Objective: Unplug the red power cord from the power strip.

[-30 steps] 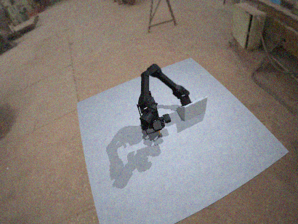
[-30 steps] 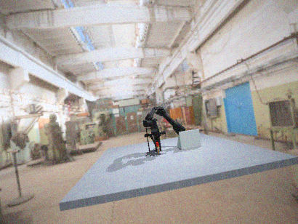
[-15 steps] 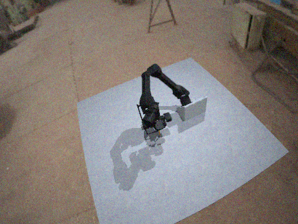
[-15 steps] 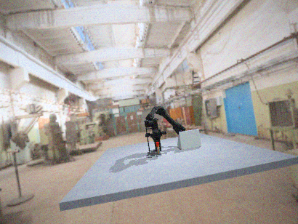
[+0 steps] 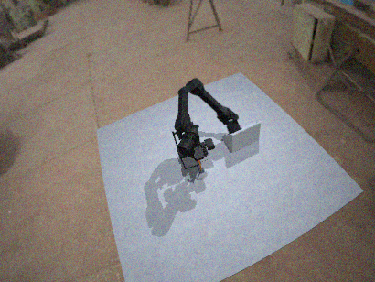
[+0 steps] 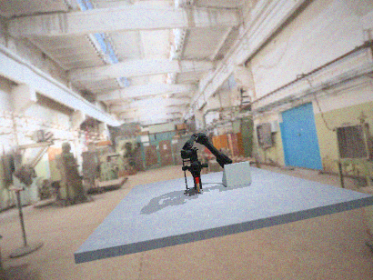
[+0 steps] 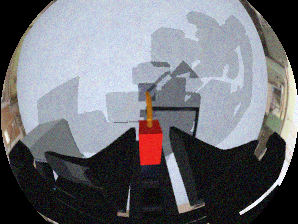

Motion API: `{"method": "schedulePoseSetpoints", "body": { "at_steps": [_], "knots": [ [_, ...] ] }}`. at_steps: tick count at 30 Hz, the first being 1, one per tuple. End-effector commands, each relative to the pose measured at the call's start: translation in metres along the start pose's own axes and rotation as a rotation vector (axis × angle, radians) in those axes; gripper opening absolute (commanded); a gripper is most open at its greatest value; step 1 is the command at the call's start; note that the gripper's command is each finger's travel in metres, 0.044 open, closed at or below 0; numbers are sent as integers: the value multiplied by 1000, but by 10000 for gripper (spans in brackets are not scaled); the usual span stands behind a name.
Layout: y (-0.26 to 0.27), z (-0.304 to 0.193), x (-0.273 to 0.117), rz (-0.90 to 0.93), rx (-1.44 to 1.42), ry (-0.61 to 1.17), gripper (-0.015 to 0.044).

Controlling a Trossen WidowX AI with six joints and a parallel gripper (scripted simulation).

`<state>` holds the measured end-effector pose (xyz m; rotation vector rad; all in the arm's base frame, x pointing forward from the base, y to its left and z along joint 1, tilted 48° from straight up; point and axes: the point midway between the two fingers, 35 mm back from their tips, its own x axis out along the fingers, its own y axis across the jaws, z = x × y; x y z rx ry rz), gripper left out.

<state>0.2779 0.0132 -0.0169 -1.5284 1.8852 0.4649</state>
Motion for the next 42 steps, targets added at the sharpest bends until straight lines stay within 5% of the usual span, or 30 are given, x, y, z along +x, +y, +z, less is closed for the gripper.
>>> {"method": "schedulePoseSetpoints", "body": {
  "at_steps": [1,26,30,42],
  "knots": [
    [1,-9,2,3,-6,8,160],
    [1,-17,14,2,-6,9,160],
    [1,-15,11,3,-1,4,55],
    [1,-13,11,3,-1,3,0]
  ]
}}
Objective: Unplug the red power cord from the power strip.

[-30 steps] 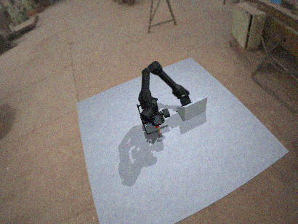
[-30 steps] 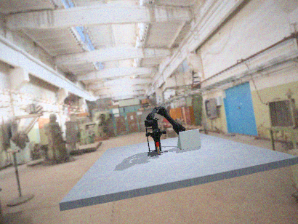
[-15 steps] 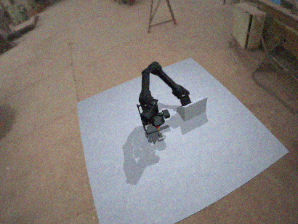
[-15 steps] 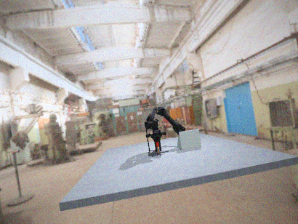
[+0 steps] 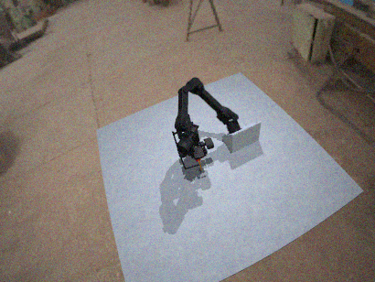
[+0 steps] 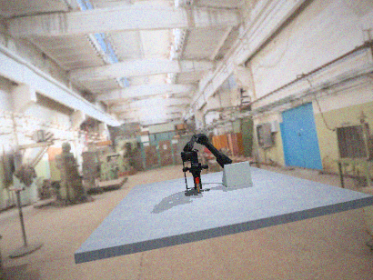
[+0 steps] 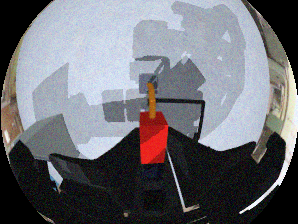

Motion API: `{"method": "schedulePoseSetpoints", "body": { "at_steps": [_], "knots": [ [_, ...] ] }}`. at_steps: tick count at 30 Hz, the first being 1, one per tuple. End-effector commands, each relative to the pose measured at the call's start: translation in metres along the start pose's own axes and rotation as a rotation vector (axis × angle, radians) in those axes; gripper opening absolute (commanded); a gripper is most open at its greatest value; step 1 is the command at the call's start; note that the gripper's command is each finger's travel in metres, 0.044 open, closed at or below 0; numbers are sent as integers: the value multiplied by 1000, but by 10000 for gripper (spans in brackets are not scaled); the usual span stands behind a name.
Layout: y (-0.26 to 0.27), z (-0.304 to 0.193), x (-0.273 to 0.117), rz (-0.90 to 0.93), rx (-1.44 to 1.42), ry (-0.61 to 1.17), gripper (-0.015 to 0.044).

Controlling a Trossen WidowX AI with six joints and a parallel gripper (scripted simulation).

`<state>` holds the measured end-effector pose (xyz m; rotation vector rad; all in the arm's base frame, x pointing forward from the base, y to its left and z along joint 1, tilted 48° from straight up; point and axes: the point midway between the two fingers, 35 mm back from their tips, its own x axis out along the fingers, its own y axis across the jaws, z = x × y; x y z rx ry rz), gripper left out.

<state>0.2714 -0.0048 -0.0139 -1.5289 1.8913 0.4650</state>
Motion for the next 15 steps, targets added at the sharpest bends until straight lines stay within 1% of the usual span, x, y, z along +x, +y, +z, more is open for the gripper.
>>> {"method": "schedulePoseSetpoints", "body": {
  "at_steps": [1,15],
  "knots": [
    [0,4,-1,-1,1,-1,0],
    [-2,26,-2,-1,-1,-2,0]
  ]
}}
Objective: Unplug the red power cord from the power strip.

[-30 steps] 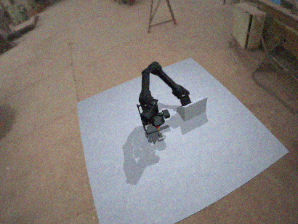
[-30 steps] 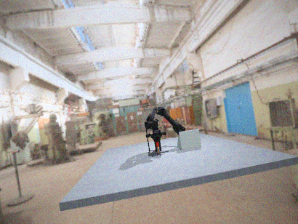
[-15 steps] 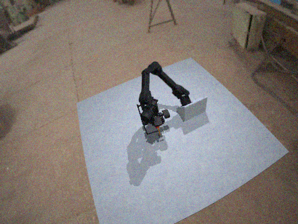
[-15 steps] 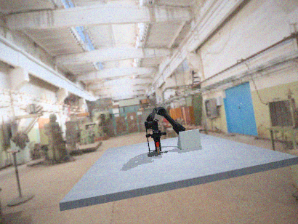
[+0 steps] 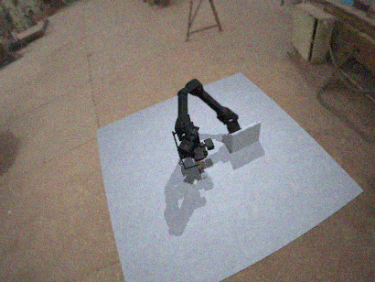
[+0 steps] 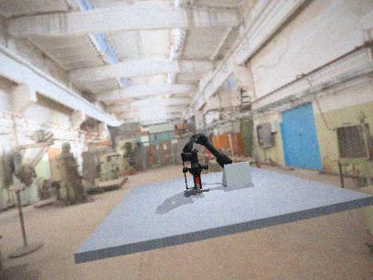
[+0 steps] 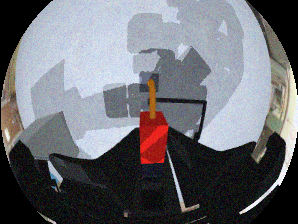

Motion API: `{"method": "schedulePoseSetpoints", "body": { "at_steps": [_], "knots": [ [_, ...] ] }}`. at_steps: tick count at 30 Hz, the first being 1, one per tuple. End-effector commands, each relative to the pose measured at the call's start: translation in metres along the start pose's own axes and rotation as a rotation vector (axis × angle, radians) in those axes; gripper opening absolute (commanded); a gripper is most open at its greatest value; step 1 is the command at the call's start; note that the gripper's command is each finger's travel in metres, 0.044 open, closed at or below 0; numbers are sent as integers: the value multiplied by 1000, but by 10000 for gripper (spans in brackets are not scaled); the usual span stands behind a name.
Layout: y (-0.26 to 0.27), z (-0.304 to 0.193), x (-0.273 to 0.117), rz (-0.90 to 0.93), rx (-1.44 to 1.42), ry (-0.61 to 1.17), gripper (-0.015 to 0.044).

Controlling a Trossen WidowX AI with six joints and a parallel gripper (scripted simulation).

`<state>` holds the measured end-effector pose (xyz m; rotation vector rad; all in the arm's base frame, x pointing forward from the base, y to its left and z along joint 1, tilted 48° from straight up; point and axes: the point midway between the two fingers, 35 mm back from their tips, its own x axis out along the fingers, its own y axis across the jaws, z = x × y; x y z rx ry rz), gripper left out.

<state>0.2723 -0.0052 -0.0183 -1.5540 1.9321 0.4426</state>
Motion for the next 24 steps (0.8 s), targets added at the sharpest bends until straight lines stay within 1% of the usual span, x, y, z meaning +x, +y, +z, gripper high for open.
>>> {"method": "schedulePoseSetpoints", "body": {
  "at_steps": [1,21,24],
  "knots": [
    [-2,24,-6,-6,7,-50,0],
    [-1,56,-13,-6,6,-50,0],
    [0,49,-9,-6,5,-47,79]
  ]
}}
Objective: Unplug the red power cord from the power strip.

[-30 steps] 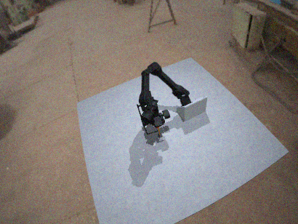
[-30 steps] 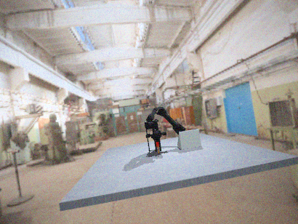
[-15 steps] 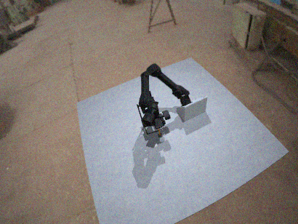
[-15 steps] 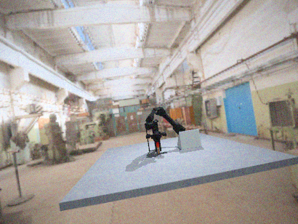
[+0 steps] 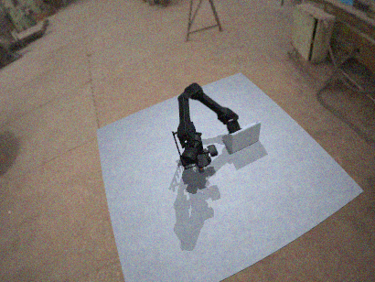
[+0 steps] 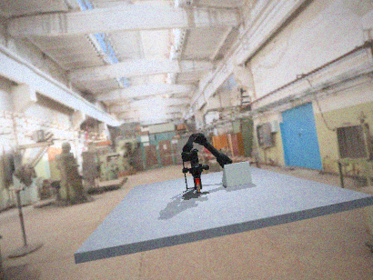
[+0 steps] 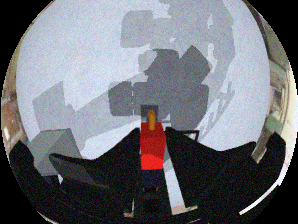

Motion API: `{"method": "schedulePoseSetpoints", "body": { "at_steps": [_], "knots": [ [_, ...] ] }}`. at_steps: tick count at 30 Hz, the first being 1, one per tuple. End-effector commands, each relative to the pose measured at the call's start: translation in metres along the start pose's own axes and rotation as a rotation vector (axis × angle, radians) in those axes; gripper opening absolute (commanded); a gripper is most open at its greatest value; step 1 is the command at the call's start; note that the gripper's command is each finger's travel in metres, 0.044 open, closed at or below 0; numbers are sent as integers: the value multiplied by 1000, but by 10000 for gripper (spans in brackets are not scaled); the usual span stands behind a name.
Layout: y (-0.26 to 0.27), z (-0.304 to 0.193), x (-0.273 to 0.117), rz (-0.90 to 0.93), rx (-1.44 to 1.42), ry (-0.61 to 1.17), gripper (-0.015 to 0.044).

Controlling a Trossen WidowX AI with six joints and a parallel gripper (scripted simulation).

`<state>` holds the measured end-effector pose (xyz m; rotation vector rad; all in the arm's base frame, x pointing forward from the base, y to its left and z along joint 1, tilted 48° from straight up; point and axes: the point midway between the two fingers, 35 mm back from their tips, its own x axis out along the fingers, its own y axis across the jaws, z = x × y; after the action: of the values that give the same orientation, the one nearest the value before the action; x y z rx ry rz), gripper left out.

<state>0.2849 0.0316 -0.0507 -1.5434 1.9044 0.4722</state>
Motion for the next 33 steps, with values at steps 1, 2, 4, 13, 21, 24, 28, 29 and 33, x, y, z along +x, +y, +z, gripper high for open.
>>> {"method": "schedulePoseSetpoints", "body": {
  "at_steps": [1,2,4,13,21,24,28,29,33],
  "knots": [
    [-1,-3,0,-4,12,-12,105],
    [-1,-3,0,-4,12,-12,131],
    [-1,-3,0,-4,12,-12,184],
    [-2,8,-3,-4,12,-14,420],
    [-2,57,-14,-4,13,-17,440],
    [-2,57,-14,-4,13,-17,440],
    [-2,57,-14,-4,13,-17,440],
    [-2,57,-14,-4,13,-17,440],
    [-2,57,-14,-4,13,-17,440]
  ]
}}
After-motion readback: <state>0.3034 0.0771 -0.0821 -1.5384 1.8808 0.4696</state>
